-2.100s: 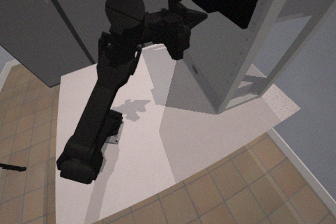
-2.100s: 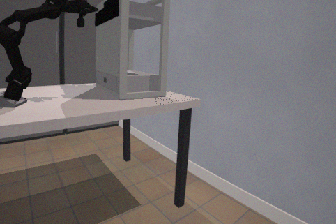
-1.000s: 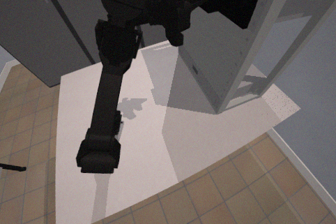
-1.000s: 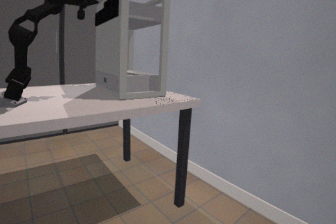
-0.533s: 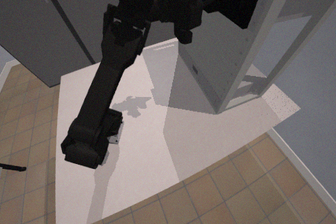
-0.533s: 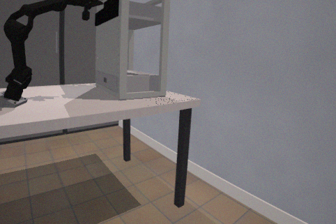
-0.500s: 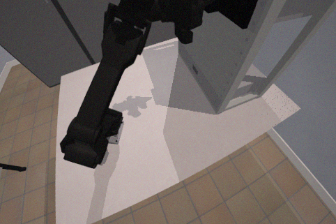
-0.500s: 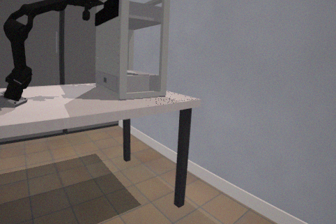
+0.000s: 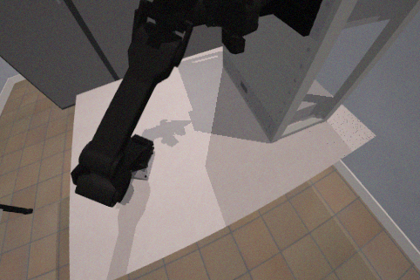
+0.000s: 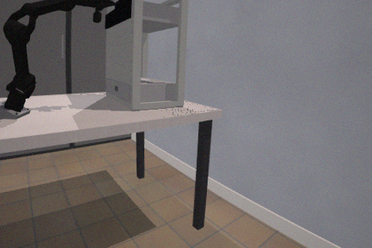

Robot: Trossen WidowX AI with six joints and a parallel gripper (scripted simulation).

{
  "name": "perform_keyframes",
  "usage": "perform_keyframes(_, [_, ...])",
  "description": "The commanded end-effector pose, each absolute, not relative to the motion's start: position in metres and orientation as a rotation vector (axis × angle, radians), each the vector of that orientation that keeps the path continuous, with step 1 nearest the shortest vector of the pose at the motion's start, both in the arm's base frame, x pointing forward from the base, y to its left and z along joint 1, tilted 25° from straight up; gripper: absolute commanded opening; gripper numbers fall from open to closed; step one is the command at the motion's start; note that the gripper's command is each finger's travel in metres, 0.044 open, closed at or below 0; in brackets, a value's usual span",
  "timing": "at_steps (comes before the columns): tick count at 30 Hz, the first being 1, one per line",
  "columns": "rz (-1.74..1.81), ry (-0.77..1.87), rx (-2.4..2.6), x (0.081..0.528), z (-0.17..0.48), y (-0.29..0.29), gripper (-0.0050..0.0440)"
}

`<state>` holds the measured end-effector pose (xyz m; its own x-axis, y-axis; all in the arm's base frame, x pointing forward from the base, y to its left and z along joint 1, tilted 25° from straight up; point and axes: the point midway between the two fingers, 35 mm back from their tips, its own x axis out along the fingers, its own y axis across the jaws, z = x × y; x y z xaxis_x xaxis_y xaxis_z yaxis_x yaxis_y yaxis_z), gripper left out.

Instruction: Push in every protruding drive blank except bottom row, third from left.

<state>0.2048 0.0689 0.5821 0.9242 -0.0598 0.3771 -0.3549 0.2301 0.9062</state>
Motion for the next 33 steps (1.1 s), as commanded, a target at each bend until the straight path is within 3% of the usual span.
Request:
perform_keyframes(1, [0.220,-0.376,1.346,0.2016,0.5873,0.0659,0.0000])
perform_keyframes(33, [0.220,-0.376,1.346,0.2040,0.5929,0.0646,0.0000])
